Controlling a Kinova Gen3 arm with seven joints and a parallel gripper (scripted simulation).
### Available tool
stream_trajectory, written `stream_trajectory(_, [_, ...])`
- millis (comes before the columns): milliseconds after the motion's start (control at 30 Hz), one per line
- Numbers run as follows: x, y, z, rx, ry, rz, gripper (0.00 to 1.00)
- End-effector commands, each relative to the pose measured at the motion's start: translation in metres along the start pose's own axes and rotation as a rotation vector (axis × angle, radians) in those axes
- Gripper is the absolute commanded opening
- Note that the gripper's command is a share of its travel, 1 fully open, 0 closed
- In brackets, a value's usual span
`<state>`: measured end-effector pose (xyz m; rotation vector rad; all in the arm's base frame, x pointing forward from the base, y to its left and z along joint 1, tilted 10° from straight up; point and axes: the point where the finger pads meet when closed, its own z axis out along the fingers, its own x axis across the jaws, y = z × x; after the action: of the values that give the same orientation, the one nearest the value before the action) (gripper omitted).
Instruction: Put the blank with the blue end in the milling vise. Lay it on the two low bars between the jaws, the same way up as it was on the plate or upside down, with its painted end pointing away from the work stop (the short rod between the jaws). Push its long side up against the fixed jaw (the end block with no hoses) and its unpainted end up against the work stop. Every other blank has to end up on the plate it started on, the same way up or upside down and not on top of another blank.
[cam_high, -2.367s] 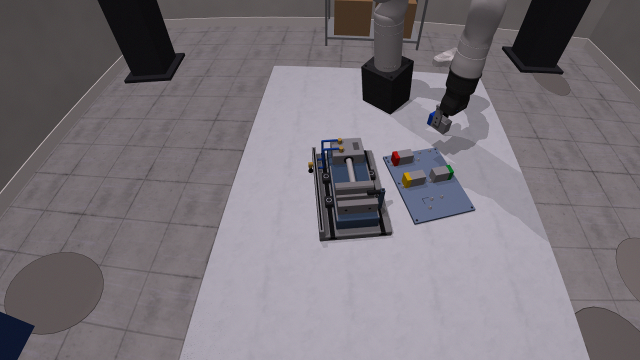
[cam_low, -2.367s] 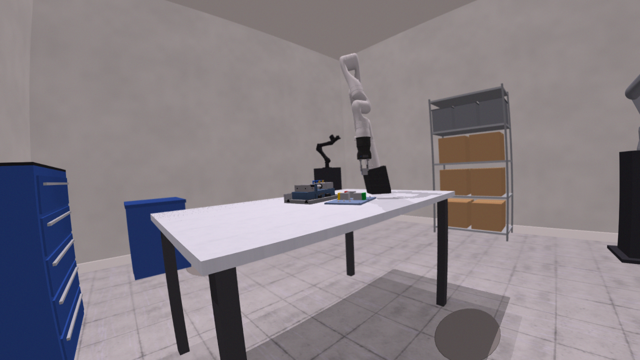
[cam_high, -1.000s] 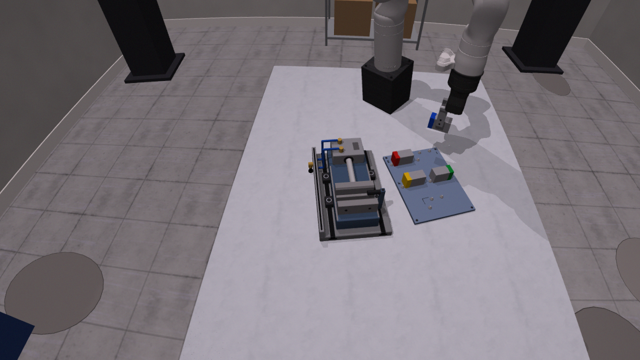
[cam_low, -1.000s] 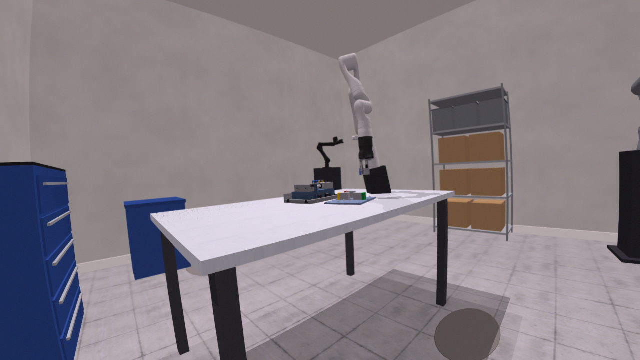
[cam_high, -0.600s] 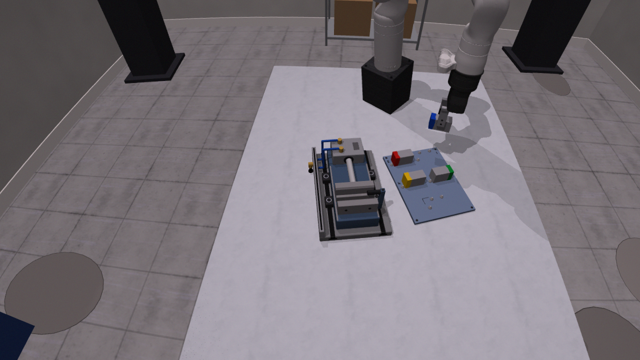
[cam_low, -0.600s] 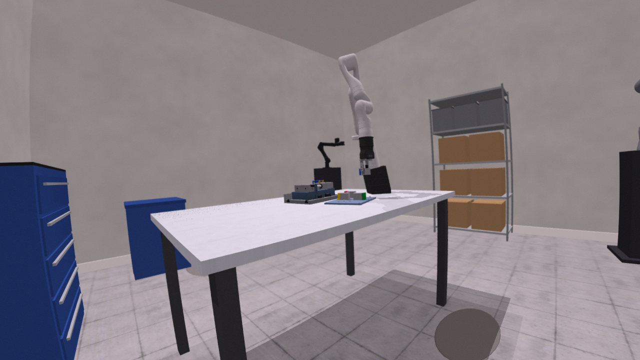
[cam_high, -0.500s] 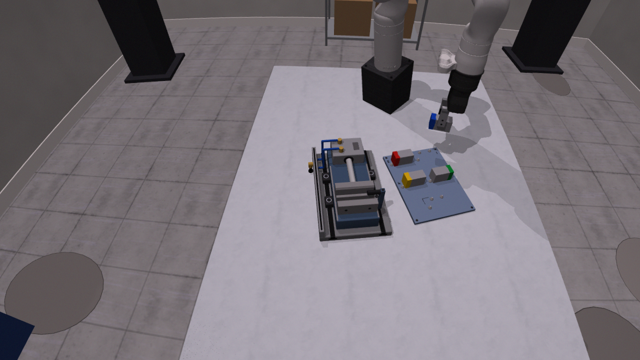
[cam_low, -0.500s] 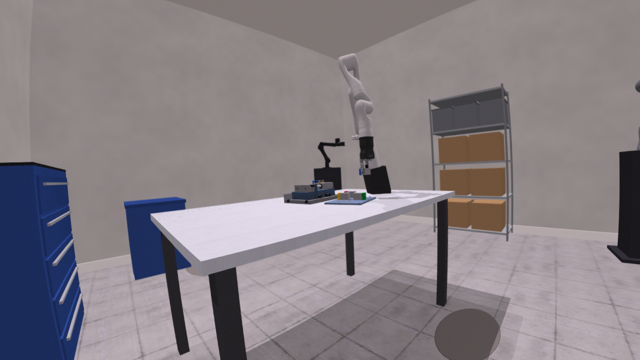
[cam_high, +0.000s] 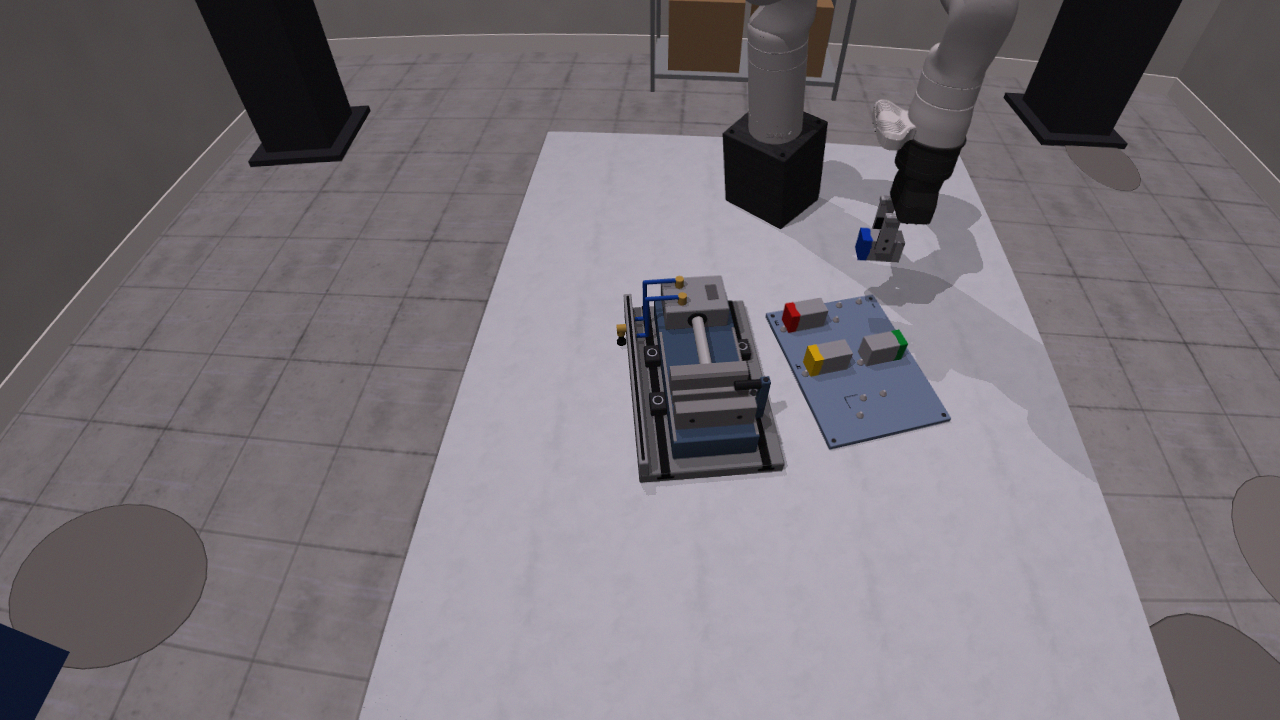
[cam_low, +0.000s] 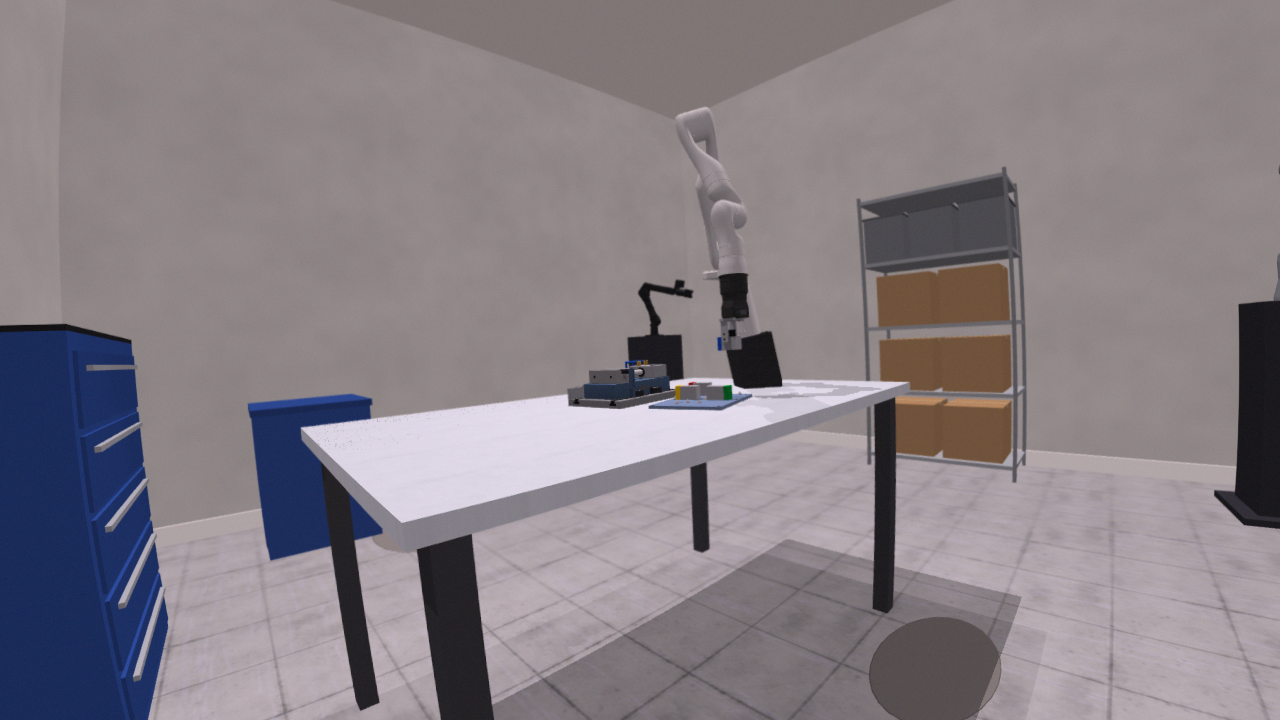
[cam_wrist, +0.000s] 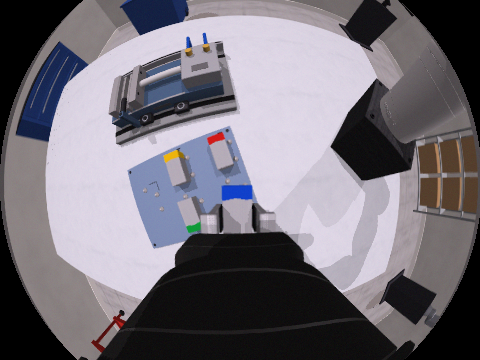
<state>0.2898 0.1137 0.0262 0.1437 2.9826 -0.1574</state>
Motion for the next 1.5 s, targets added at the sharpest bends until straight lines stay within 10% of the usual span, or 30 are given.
stream_trajectory(0, [0.000,-0.001,0.000,0.002,0.001,-0.033,0.00])
stream_trajectory(1033, [0.001,-0.005,0.001,0.013,0.012,-0.180,0.00])
stream_trajectory(1467, [-0.032,-0.032,0.001,0.012,0.011,-0.179,0.00])
